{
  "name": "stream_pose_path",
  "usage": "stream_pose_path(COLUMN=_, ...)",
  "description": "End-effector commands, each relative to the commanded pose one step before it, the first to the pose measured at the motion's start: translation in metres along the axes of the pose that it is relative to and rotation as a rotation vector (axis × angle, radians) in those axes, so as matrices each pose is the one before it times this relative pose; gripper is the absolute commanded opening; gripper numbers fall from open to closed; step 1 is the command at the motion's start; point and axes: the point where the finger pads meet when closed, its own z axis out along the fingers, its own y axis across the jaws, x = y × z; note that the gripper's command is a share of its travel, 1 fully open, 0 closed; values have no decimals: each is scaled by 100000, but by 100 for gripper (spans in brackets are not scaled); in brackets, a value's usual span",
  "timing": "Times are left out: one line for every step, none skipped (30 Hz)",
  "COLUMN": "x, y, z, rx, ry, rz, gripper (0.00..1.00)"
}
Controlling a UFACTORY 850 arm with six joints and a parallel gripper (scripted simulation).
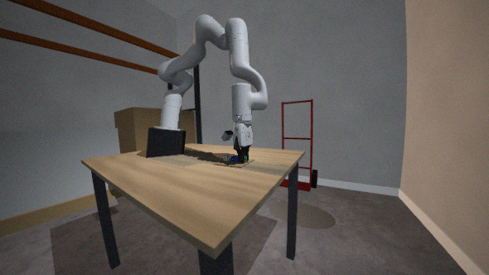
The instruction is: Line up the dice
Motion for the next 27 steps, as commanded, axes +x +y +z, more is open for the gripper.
stream_pose_path(x=-103, y=-1, z=-33, rx=4, ry=-184, rz=-8, gripper=21)
stream_pose_path(x=0, y=0, z=21, rx=0, ry=0, rz=0, gripper=21)
stream_pose_path(x=0, y=0, z=0, rx=0, ry=0, rz=0, gripper=21)
stream_pose_path(x=0, y=0, z=0, rx=0, ry=0, rz=0, gripper=21)
stream_pose_path(x=0, y=0, z=24, rx=0, ry=0, rz=0, gripper=21)
stream_pose_path(x=0, y=0, z=26, rx=0, ry=0, rz=0, gripper=21)
stream_pose_path(x=0, y=0, z=28, rx=0, ry=0, rz=0, gripper=21)
stream_pose_path(x=0, y=0, z=29, rx=0, ry=0, rz=0, gripper=21)
stream_pose_path(x=0, y=0, z=29, rx=0, ry=0, rz=0, gripper=21)
stream_pose_path(x=0, y=0, z=28, rx=0, ry=0, rz=0, gripper=21)
stream_pose_path(x=0, y=0, z=26, rx=0, ry=0, rz=0, gripper=21)
stream_pose_path(x=0, y=0, z=24, rx=0, ry=0, rz=0, gripper=21)
stream_pose_path(x=0, y=0, z=21, rx=0, ry=0, rz=0, gripper=21)
stream_pose_path(x=0, y=0, z=18, rx=0, ry=0, rz=0, gripper=21)
stream_pose_path(x=0, y=0, z=14, rx=0, ry=0, rz=0, gripper=21)
stream_pose_path(x=0, y=0, z=11, rx=0, ry=0, rz=0, gripper=21)
stream_pose_path(x=0, y=0, z=7, rx=0, ry=0, rz=0, gripper=21)
stream_pose_path(x=0, y=0, z=4, rx=0, ry=0, rz=0, gripper=21)
stream_pose_path(x=0, y=0, z=2, rx=0, ry=0, rz=0, gripper=21)
stream_pose_path(x=0, y=0, z=0, rx=0, ry=0, rz=0, gripper=21)
stream_pose_path(x=0, y=0, z=0, rx=0, ry=0, rz=0, gripper=21)
stream_pose_path(x=0, y=0, z=0, rx=0, ry=0, rz=0, gripper=21)
stream_pose_path(x=0, y=0, z=0, rx=0, ry=0, rz=0, gripper=21)
stream_pose_path(x=0, y=0, z=0, rx=0, ry=0, rz=0, gripper=21)
stream_pose_path(x=0, y=0, z=0, rx=0, ry=0, rz=0, gripper=21)
stream_pose_path(x=0, y=0, z=0, rx=0, ry=0, rz=0, gripper=21)
stream_pose_path(x=0, y=0, z=0, rx=0, ry=0, rz=0, gripper=21)
